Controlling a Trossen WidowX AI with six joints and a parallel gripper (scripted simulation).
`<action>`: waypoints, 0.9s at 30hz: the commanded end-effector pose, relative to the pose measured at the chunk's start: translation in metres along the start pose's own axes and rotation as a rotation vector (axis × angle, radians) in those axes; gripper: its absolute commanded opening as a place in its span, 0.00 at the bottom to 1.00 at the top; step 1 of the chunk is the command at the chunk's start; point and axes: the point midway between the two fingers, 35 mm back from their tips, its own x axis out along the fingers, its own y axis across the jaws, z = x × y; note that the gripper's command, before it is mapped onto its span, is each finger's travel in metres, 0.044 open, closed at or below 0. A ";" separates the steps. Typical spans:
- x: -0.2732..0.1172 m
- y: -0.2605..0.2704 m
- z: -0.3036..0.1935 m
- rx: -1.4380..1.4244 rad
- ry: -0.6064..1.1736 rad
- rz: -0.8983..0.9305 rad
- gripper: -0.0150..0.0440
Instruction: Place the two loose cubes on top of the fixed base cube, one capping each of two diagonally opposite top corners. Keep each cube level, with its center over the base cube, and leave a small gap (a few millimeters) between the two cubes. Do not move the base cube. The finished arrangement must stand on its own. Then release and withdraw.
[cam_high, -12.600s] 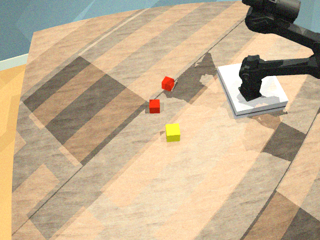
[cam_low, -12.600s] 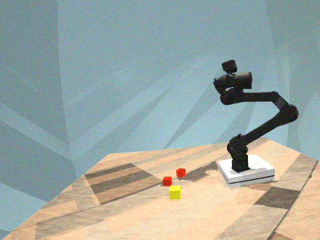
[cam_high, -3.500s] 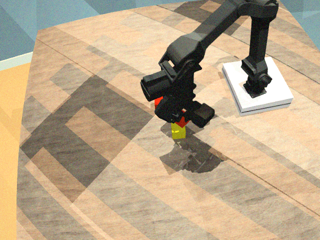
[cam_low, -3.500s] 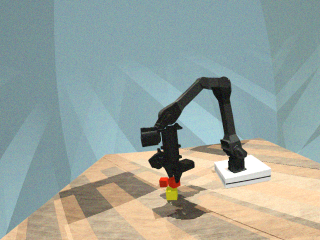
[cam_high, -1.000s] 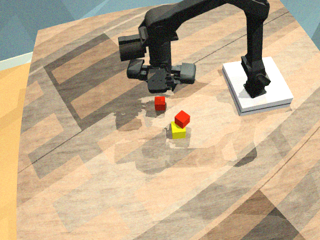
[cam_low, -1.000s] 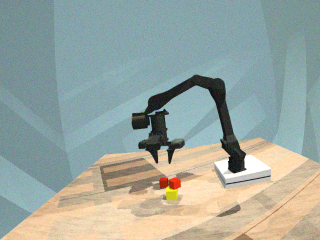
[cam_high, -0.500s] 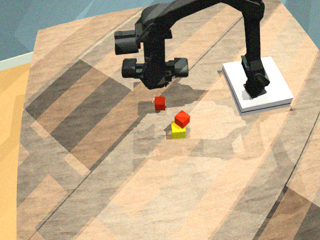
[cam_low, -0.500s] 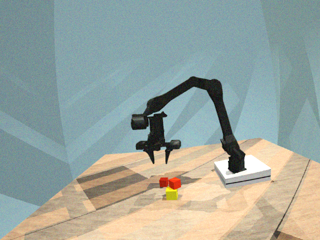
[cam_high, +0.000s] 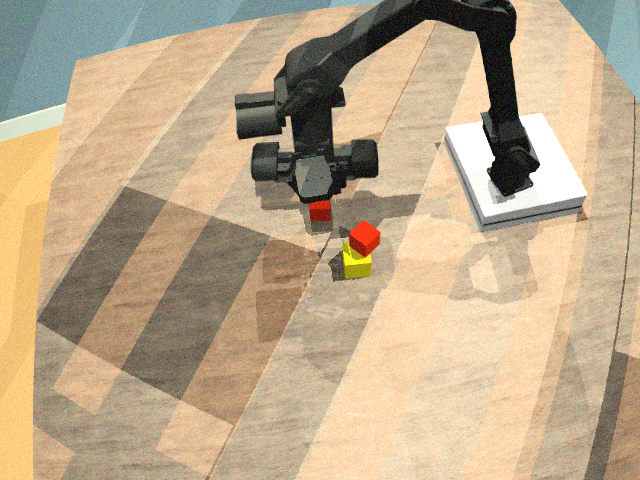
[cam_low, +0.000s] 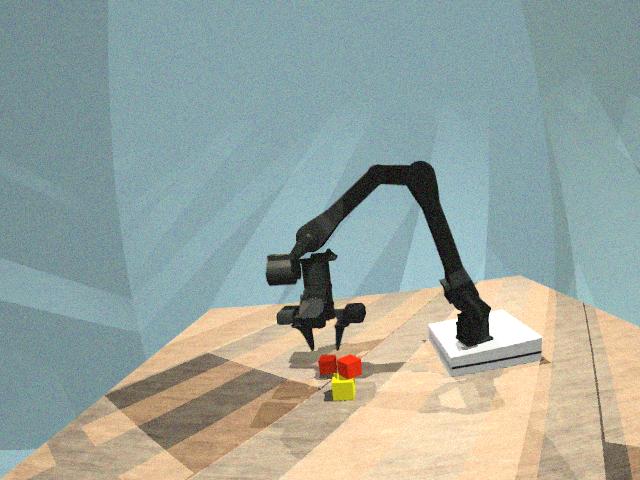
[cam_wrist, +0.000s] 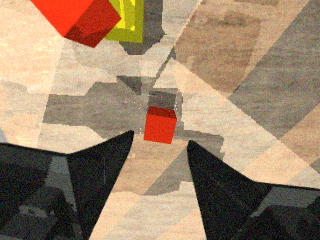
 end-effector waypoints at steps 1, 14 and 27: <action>0.006 0.002 0.000 -0.004 -0.003 0.006 0.70; 0.028 0.002 0.000 -0.004 -0.003 0.006 0.70; 0.036 0.002 0.000 -0.004 -0.003 0.006 0.44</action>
